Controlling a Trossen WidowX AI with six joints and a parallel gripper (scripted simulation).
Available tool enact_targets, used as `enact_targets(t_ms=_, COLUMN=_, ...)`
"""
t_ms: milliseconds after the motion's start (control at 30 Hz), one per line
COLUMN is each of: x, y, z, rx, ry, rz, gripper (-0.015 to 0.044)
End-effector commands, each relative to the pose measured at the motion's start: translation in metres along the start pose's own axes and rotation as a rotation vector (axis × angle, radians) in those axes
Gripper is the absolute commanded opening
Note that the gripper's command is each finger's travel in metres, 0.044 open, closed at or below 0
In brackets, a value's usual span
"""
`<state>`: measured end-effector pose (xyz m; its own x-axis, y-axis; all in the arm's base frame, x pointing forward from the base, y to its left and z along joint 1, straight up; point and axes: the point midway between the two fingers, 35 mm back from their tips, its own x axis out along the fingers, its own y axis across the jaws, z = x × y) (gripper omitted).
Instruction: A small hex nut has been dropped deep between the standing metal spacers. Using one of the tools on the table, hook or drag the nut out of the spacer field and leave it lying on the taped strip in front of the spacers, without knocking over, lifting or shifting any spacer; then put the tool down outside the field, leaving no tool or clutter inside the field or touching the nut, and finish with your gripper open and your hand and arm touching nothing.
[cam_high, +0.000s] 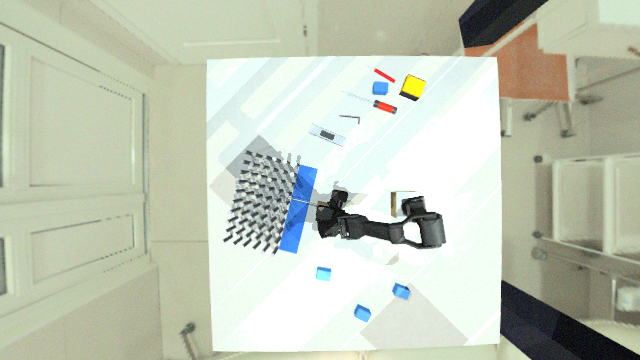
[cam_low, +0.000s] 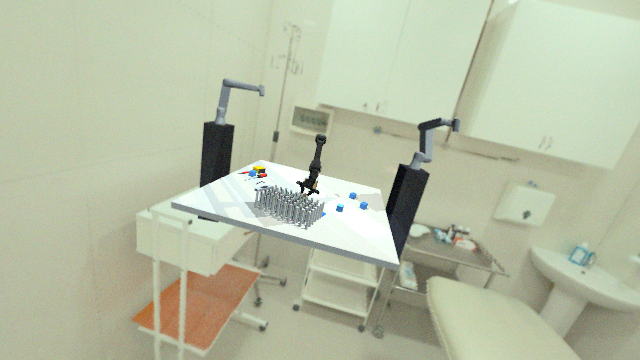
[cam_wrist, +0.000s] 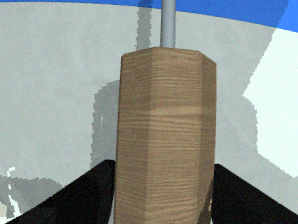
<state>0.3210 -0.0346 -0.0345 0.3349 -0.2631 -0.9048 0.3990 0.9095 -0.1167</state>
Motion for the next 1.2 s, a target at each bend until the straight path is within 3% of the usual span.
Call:
enact_targets(t_ms=0, x=-0.002, y=0.0, z=-0.003, rx=0.002, ry=-0.003, rz=-0.002, gripper=0.0)
enact_targets(t_ms=1167, x=-0.011, y=0.0, z=-0.025, rx=0.002, ry=-0.001, rz=-0.001, gripper=0.0)
